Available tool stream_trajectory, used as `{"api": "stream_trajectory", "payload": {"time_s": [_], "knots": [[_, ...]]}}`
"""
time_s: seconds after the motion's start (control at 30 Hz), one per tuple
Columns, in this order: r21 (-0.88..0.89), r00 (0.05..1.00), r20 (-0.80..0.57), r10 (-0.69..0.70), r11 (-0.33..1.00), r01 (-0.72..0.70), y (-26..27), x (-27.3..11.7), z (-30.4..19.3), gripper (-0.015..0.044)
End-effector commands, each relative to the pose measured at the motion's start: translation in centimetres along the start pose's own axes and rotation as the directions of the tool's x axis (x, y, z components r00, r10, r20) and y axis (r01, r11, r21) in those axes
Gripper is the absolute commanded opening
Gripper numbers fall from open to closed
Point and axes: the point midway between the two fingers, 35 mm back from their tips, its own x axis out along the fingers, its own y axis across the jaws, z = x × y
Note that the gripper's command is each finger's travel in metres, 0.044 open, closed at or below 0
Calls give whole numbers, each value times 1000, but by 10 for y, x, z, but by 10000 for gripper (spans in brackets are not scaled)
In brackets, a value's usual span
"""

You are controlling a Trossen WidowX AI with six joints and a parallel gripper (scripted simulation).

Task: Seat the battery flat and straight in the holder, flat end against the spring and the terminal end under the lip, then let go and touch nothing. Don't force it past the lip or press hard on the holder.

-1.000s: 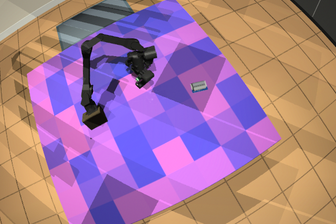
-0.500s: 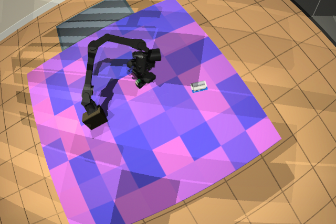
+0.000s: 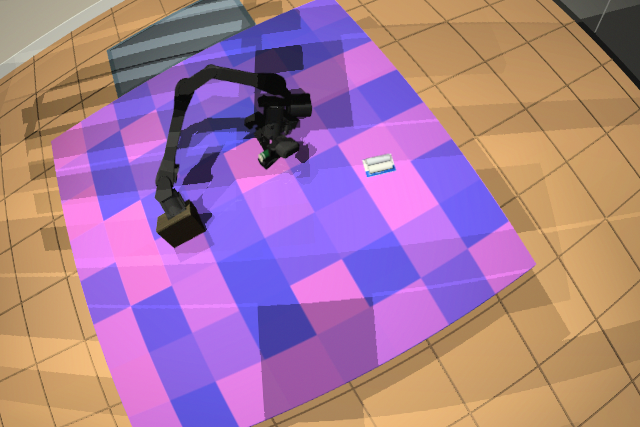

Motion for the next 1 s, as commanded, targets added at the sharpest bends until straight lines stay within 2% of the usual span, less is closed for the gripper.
{"api": "stream_trajectory", "payload": {"time_s": [0.0, 0.73, 0.97], "knots": [[-6, 1000, -20, -5, 1000, 5, 0, 0, 2, 73], [-13, 989, -147, -4, 1000, 2, 1, 6, 8, 73], [-13, 989, -151, -4, 1000, 2, 1, 6, 10, 73]]}}
